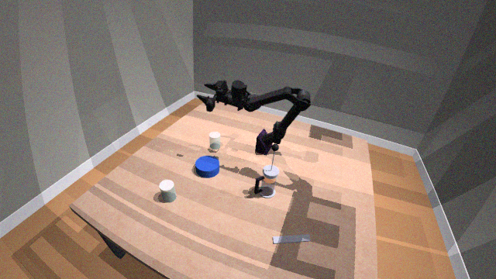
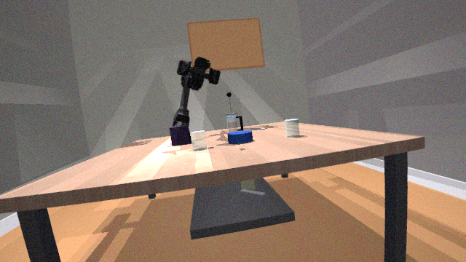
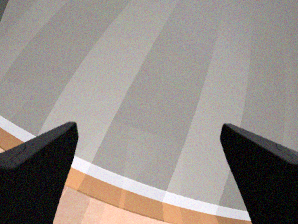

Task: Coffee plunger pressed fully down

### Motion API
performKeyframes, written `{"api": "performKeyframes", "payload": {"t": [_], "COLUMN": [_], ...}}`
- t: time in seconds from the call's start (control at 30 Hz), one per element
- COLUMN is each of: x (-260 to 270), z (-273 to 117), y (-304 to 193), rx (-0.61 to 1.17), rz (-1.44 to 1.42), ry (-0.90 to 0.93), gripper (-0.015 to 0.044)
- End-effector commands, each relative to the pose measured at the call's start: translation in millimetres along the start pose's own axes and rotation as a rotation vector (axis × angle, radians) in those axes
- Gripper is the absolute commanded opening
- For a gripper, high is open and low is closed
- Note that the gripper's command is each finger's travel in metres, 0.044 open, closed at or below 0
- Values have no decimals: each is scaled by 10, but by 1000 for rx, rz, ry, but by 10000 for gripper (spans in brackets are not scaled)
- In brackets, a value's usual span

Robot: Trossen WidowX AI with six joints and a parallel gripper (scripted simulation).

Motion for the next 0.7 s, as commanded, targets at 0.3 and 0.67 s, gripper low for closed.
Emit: {"api": "performKeyframes", "payload": {"t": [0.3,0.67], "x": [235,392], "z": [-224,-1110], "y": [242,649], "rx": [105,109], "rz": [-217,-312], "ry": [449,1122], "gripper": [440,440]}}
Point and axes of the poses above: the point midway between the two fingers, 35 mm back from their tips, its own z axis out along the fingers, its own x axis across the jaws, y = z × x, the point moved 8 cm from there along -z, back along the fingers, and after that the axes turned 13 degrees about -z, right-handed, at the moved point
